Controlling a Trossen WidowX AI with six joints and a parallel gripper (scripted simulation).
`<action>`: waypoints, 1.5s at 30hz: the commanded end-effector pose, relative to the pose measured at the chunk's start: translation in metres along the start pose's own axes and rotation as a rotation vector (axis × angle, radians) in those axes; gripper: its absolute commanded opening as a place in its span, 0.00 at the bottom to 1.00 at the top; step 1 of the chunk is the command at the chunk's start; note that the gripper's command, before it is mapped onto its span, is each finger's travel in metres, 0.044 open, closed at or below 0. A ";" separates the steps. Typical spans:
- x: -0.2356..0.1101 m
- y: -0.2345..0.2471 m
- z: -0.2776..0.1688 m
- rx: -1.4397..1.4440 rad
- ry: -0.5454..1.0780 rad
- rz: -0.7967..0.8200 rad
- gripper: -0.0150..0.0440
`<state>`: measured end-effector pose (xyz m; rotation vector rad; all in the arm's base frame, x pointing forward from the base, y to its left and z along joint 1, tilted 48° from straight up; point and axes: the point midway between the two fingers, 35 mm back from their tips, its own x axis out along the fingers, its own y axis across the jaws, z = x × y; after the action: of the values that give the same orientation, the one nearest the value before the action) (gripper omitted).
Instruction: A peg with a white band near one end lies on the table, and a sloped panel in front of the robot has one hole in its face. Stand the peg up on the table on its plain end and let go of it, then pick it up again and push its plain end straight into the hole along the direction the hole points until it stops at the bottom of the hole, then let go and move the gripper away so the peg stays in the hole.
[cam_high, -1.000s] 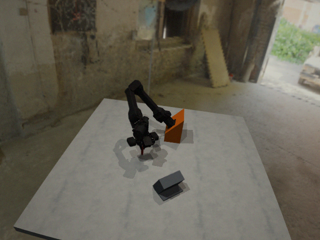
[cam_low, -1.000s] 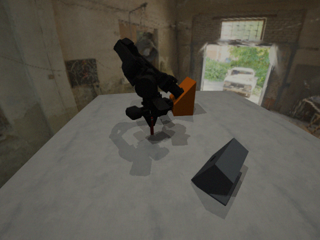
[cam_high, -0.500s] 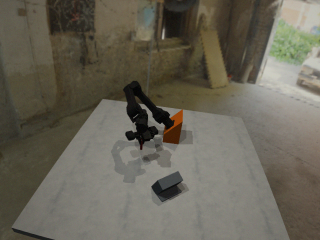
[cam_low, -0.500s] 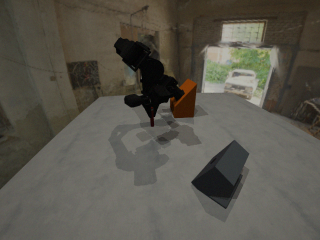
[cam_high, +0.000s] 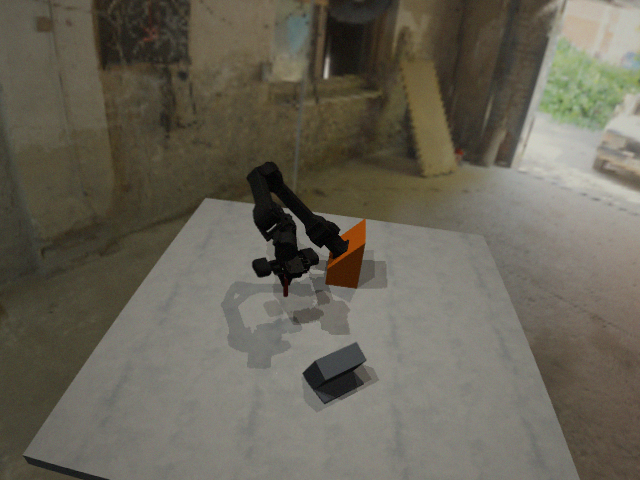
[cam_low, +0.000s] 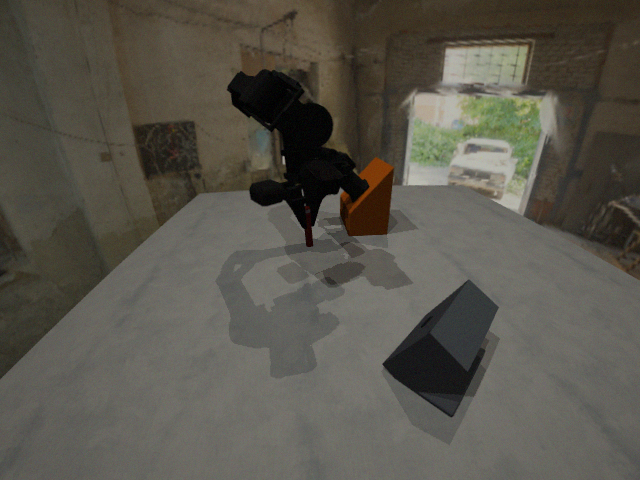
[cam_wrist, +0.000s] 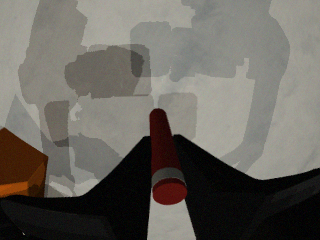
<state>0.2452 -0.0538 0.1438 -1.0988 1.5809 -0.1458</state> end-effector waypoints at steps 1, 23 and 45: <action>0.005 0.005 0.004 0.012 -0.021 0.033 0.25; 0.022 0.021 0.031 0.110 -0.175 0.171 0.25; 0.033 0.028 0.058 0.193 -0.358 0.274 0.25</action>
<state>0.2780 -0.0369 0.0848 -0.7243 1.3712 0.0615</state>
